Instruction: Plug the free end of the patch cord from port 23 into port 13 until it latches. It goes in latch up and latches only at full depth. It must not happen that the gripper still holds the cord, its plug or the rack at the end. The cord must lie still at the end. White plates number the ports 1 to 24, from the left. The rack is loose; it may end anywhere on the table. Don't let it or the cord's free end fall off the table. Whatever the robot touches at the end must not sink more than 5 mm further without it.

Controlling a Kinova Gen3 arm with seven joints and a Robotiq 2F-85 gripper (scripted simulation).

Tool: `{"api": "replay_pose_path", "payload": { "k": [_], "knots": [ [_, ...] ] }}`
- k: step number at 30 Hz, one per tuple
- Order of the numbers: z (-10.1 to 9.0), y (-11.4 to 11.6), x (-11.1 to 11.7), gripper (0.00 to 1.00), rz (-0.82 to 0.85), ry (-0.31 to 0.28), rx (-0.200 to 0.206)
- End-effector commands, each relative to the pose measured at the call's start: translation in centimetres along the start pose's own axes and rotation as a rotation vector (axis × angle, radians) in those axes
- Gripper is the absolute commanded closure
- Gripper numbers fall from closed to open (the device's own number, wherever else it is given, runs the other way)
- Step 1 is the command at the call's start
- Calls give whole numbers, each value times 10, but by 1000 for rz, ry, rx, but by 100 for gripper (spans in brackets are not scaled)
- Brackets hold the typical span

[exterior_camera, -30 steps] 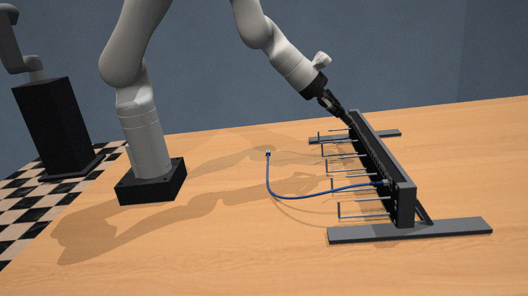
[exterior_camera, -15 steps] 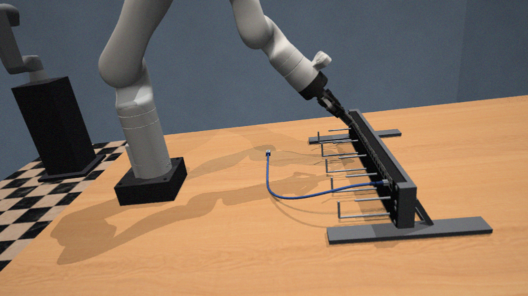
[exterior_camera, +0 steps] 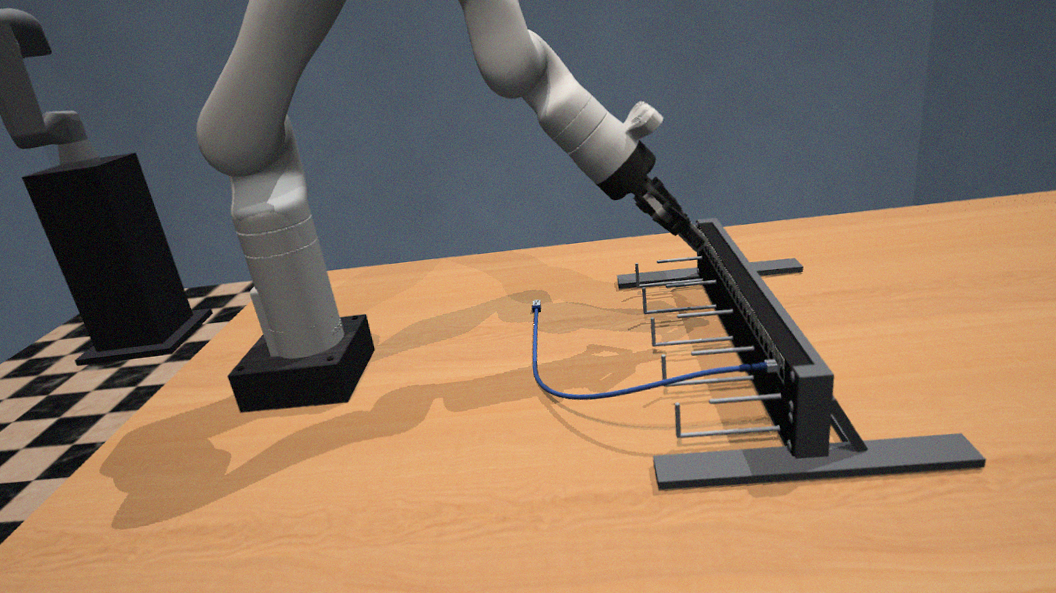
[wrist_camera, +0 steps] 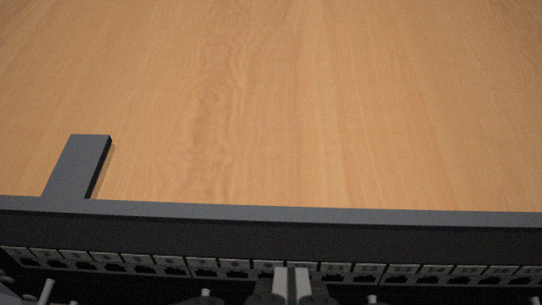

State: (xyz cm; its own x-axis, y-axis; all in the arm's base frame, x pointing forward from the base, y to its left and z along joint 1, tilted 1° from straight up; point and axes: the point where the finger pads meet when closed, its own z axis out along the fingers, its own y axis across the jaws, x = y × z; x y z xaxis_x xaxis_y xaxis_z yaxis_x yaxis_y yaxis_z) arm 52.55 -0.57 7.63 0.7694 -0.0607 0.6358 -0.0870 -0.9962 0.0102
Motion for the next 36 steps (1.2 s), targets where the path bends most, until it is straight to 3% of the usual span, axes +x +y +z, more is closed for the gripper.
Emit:
{"api": "replay_pose_path", "payload": {
  "k": [1, 7, 16, 18, 29, 36],
  "knots": [
    [-2, 1, 4, 100, 14, 9, -3],
    [-14, 1, -2, 100, 14, -7, -1],
    [-58, 0, -2, 100, 14, -7, 0],
    [-58, 0, -2, 100, 14, -7, 0],
    [-121, 0, -2, 100, 14, -6, 0],
    [-133, -1, 1, 100, 15, -1, 2]
  ]
}}
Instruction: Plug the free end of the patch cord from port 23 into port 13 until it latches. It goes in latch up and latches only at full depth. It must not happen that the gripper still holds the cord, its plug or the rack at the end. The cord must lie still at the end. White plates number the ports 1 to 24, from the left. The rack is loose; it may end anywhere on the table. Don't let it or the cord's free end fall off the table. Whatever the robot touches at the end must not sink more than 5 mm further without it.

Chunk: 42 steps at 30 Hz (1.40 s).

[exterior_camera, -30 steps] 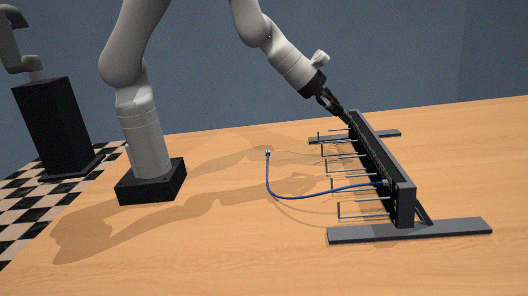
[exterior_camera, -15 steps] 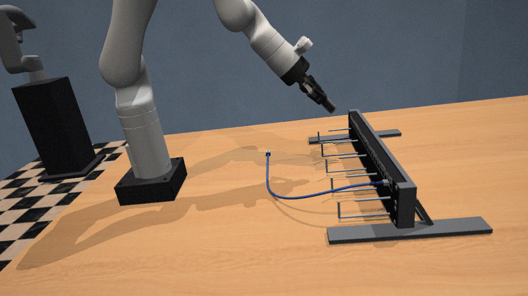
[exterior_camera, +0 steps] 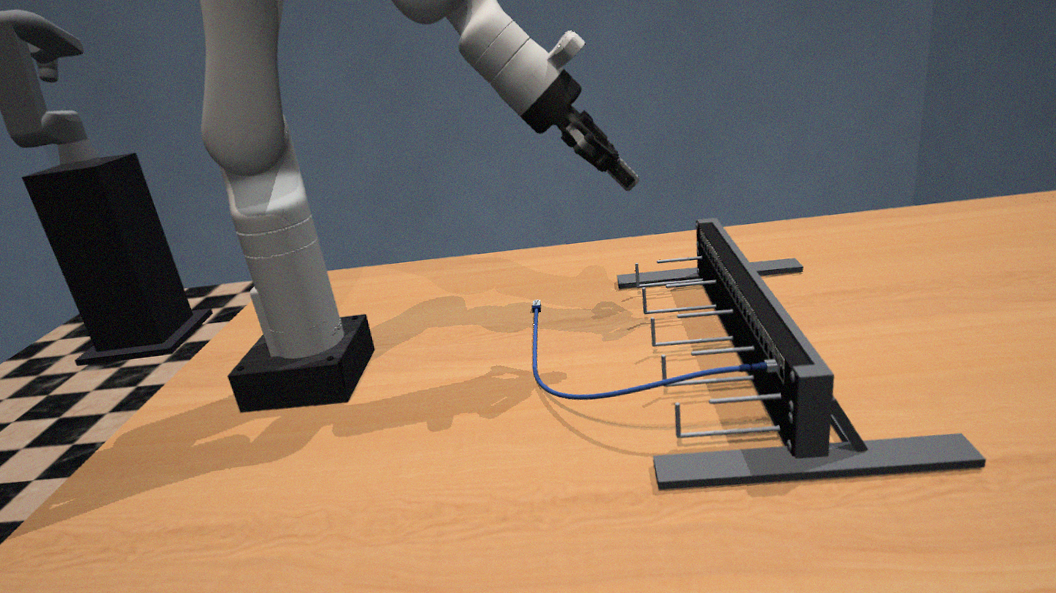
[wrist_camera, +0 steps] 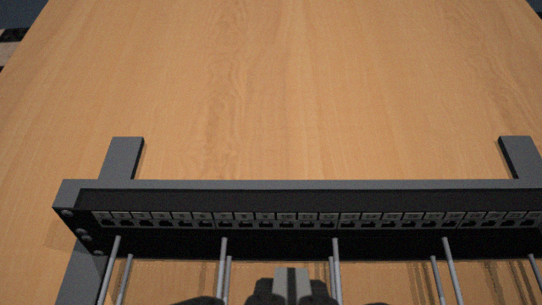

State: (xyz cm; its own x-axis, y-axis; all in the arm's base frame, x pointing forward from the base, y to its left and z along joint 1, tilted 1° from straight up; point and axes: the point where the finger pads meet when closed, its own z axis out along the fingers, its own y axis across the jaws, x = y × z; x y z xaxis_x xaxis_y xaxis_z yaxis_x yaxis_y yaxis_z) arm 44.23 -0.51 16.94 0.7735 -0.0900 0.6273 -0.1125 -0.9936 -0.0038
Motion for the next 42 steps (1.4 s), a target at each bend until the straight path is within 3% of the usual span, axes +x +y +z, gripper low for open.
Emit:
{"api": "replay_pose_path", "payload": {
  "k": [1, 24, 42],
  "knots": [
    [-10, -8, 5, 100, -13, 9, 7],
    [-16, -6, 5, 100, -14, 11, 6],
    [-16, 12, 5, 100, -11, 11, 8]
  ]
}}
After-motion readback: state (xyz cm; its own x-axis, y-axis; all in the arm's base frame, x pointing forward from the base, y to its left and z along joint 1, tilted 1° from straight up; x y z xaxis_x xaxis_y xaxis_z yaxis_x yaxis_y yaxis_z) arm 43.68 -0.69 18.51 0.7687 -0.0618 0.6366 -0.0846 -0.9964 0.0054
